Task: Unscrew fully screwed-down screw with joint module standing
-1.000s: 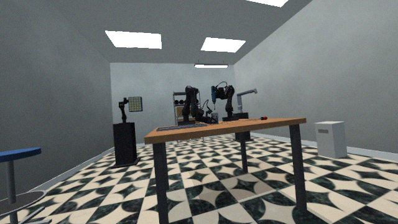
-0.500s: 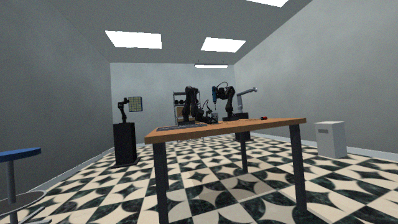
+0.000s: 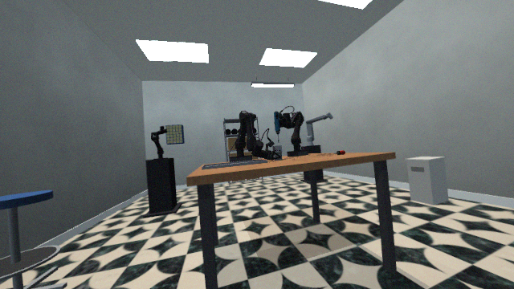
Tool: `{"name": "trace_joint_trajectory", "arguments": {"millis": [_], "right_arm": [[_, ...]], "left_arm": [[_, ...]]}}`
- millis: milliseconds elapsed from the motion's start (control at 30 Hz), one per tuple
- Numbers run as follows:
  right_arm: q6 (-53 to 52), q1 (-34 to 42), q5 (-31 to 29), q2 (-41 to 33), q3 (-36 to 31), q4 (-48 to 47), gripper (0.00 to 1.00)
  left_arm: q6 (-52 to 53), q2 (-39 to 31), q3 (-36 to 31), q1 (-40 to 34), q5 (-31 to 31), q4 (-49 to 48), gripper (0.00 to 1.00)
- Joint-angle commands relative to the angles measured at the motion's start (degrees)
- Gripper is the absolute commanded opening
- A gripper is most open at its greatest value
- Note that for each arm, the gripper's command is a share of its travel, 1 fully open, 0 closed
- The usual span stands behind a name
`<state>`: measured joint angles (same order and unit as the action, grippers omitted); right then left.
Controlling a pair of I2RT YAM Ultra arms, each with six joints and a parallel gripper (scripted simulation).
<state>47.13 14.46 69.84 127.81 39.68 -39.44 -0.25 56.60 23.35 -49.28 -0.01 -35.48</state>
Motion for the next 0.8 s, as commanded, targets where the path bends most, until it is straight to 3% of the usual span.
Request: {"name": "trace_joint_trajectory", "arguments": {"millis": [0,767], "right_arm": [[0.0,0.1,0.4,-0.6,0.5,0.1,0.59],[0.0,0.1,0.4,-0.6,0.5,0.1,0.59]], "left_arm": [[0.2,-2.7,1.6,0.7,-0.5,-4.6,0.42],[0.2,-3.5,-0.5,0.7,-0.4,-3.8,0.42]]}}
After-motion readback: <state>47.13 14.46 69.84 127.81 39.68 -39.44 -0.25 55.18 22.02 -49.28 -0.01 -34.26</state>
